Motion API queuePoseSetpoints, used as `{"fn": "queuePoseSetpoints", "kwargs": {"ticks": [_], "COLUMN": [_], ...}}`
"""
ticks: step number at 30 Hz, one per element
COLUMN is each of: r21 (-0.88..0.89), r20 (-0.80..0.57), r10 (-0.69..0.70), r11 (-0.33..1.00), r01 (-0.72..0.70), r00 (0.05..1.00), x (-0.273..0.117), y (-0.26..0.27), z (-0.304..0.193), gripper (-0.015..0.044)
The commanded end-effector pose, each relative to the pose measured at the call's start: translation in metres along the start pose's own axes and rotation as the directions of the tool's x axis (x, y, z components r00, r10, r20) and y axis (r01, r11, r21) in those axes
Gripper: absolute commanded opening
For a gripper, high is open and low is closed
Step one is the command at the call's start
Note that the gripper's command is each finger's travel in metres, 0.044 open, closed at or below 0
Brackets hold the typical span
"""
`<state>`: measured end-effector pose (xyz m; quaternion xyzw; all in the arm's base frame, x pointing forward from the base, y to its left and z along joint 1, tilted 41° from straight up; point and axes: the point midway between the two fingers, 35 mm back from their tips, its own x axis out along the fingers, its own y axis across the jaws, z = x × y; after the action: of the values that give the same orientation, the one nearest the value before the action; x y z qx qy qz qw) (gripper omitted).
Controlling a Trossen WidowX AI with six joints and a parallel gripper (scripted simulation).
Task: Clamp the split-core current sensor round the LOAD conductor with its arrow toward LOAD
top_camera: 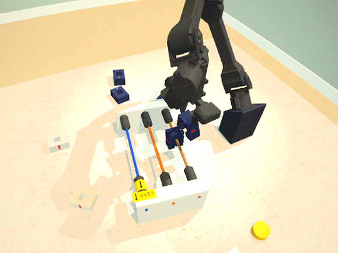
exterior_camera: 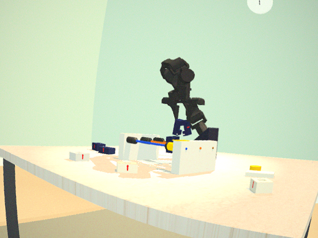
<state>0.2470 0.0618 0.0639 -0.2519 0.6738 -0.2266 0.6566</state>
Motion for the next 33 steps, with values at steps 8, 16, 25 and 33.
{"fn": "queuePoseSetpoints", "kwargs": {"ticks": [8, 16, 25, 33], "r21": [-0.279, -0.482, -0.682, -0.825], "r20": [0.005, 0.007, 0.010, 0.011], "r10": [0.000, 0.001, 0.000, -0.004], "r11": [0.960, 0.876, 0.732, 0.566], "r01": [0.001, 0.002, 0.007, 0.011], "r00": [1.000, 1.000, 1.000, 1.000], "x": [-0.005, -0.006, -0.004, 0.000], "y": [-0.006, -0.013, -0.023, -0.035], "z": [0.040, 0.069, 0.101, 0.128], "gripper": [0.0000, 0.0000, 0.0000, 0.0000]}}
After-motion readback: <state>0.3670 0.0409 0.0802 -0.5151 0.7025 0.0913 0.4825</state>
